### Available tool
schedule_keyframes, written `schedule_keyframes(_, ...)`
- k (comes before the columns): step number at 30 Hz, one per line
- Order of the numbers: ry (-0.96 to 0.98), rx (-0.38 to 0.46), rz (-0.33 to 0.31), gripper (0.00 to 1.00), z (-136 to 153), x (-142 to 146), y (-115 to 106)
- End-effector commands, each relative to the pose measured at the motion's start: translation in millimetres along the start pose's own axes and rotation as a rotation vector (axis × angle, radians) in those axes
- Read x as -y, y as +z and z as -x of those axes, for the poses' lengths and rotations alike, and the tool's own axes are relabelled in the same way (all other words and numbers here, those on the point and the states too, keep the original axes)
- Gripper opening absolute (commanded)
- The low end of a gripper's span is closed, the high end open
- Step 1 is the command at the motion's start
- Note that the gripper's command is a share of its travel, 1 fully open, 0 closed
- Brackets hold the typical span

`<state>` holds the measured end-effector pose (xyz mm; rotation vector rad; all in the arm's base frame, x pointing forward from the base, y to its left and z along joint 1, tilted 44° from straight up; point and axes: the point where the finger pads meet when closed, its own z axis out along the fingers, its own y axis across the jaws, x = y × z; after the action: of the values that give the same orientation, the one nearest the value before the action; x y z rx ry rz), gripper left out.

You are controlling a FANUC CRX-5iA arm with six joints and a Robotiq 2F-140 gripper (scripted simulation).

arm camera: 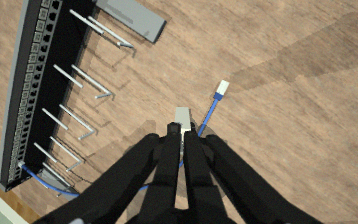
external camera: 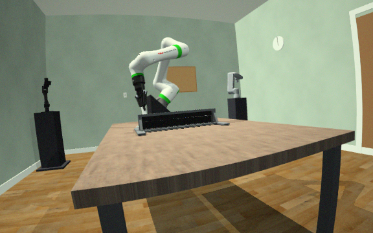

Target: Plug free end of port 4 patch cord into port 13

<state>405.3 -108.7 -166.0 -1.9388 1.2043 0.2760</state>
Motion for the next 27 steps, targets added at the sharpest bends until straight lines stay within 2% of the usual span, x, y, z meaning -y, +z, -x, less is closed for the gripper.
schedule_keyframes(1, 0.136, 0.03, 0.093, 0.0, -3, -13, 0)
schedule_keyframes(12, 0.359, 0.02, 0.245, 0.0, -14, -33, -6)
schedule_keyframes(27, 0.37, 0.018, 0.252, 0.0, -15, -34, -7)
